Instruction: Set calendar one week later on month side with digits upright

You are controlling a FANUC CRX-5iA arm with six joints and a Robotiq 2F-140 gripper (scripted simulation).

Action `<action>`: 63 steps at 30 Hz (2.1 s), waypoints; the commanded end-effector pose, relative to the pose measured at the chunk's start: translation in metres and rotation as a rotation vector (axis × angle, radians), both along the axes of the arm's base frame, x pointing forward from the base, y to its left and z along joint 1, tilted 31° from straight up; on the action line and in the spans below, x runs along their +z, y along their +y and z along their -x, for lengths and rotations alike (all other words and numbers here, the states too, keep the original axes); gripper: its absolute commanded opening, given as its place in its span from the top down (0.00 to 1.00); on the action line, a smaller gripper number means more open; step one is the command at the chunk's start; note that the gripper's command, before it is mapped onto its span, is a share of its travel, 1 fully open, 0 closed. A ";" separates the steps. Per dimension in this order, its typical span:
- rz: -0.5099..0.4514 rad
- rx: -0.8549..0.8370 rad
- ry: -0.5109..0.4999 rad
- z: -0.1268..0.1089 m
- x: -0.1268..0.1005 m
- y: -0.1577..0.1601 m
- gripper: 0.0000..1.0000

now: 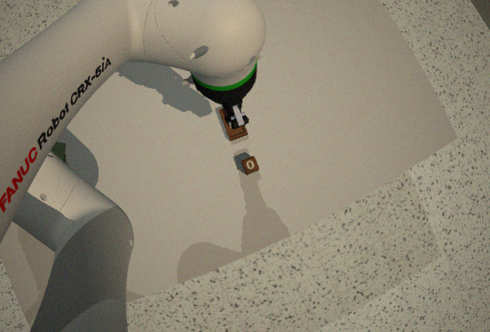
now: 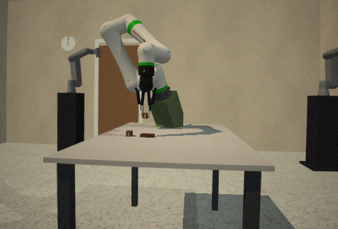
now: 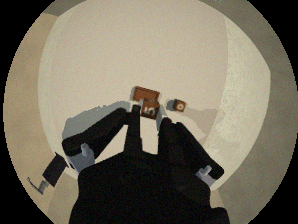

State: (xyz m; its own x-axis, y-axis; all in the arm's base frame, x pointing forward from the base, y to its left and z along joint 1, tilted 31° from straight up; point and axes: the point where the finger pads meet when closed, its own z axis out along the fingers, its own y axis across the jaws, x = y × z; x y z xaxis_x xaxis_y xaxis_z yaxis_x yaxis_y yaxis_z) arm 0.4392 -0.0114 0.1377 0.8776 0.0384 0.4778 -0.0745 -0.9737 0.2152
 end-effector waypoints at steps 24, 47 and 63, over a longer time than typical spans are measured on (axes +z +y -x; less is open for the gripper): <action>-0.005 0.002 0.001 -0.010 -0.014 -0.008 0.83; -0.005 0.002 0.001 -0.031 -0.052 -0.018 0.83; -0.005 0.002 0.001 -0.031 -0.052 -0.018 0.83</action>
